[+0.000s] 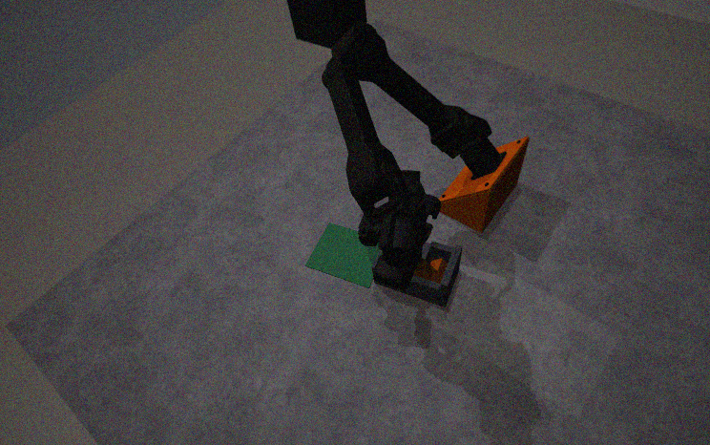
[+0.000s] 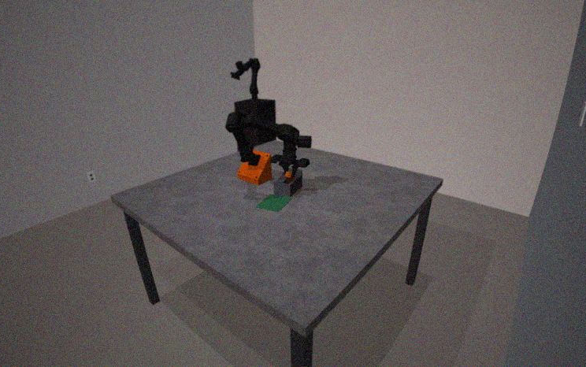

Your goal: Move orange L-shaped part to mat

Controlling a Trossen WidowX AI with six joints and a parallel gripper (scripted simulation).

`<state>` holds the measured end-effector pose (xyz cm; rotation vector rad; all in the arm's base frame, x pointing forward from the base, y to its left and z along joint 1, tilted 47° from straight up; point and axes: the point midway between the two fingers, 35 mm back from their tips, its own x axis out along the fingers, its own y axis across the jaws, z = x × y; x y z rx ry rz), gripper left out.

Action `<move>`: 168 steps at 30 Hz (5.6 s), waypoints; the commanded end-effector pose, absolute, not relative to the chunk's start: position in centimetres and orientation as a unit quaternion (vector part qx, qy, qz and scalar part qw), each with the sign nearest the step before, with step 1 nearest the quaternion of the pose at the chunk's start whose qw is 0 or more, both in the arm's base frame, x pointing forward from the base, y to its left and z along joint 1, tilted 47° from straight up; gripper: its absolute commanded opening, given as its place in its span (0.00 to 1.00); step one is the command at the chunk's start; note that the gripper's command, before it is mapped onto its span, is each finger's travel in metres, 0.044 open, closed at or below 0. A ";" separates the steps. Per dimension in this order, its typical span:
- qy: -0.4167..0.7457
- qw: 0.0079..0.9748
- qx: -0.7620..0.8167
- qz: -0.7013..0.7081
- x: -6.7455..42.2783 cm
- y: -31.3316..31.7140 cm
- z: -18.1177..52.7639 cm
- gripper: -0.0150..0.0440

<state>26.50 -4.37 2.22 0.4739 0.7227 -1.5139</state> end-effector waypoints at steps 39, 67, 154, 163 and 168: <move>0.319 0.644 0.210 -0.663 27.1 0.3 6.5 0.25; 0.318 0.644 0.209 -0.664 27.5 -3.0 11.5 0.25; 0.315 0.644 0.209 -0.665 27.1 -16.3 13.9 0.34; 0.315 0.644 0.210 -0.664 27.3 -15.8 14.3 0.74; 0.317 0.644 0.211 -0.663 28.0 -12.2 17.6 0.93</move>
